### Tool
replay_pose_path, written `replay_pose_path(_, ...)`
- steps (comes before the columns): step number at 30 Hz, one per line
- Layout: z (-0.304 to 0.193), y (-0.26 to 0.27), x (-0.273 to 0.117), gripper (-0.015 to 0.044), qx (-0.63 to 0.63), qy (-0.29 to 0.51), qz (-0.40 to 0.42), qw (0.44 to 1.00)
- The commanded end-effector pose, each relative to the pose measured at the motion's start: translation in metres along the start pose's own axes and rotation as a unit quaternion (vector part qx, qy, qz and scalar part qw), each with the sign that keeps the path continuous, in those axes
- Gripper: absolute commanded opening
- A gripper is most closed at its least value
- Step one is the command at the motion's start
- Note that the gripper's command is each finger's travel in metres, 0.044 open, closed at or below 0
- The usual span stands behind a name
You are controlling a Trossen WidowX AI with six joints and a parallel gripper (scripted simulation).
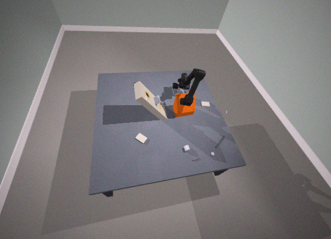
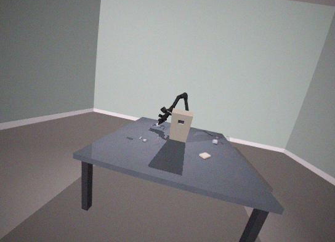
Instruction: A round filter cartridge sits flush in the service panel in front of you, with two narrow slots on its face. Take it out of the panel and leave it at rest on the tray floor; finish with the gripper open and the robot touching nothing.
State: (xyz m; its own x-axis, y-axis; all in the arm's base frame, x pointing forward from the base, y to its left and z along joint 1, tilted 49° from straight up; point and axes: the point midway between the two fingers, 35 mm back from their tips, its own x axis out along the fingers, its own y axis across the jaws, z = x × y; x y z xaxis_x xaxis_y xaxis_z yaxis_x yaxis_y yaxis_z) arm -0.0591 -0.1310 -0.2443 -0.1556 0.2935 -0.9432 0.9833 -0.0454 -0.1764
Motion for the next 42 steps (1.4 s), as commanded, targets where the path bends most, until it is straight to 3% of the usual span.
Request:
replay_pose_path(1, -0.004, -0.001, 0.004, 0.0, -0.002, 0.0, -0.003, 1.0)
replay_pose_path(18, -0.002, 0.0, 0.002, 0.044, 0.0, 0.002, 0.0, 1.0)
replay_pose_path(21, 0.004, 0.0, -0.005, 0.044, 0.0, 0.001, 0.0, 1.0)
replay_pose_path(27, 0.034, 0.001, -0.059, 0.044, -0.001, 0.001, 0.001, 1.0)
replay_pose_path(42, 0.031, 0.0, -0.05, 0.044, -0.003, -0.003, -0.002, 1.0)
